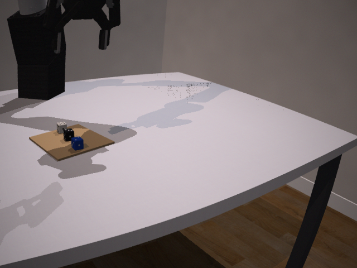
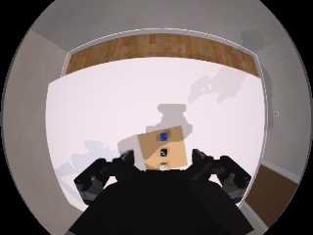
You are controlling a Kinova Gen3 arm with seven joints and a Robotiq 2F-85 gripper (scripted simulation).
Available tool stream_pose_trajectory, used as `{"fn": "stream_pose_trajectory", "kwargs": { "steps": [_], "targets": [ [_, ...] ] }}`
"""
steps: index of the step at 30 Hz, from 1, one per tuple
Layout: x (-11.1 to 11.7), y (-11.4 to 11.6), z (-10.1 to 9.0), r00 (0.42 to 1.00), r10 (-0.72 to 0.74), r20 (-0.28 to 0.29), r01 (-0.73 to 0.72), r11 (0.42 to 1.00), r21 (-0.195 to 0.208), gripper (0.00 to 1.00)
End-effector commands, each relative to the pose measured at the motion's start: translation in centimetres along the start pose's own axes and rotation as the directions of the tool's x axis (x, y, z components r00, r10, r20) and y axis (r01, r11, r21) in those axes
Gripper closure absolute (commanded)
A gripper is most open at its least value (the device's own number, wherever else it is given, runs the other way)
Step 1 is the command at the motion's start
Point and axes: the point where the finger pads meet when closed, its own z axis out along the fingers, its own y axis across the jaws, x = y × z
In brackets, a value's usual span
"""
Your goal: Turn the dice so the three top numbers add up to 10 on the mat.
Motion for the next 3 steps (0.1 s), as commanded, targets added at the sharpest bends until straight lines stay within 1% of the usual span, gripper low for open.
{"fn": "stream_pose_trajectory", "kwargs": {
  "steps": [1, 3],
  "targets": [
    [-0.23, -0.03, -0.19, 1.0, 0.01, 0.004, -0.01, 1.0, 0.003, 0.0],
    [-0.23, -0.03, -0.19, 1.0, 0.01, 0.004, -0.01, 1.0, 0.003, 0.0]
  ]
}}
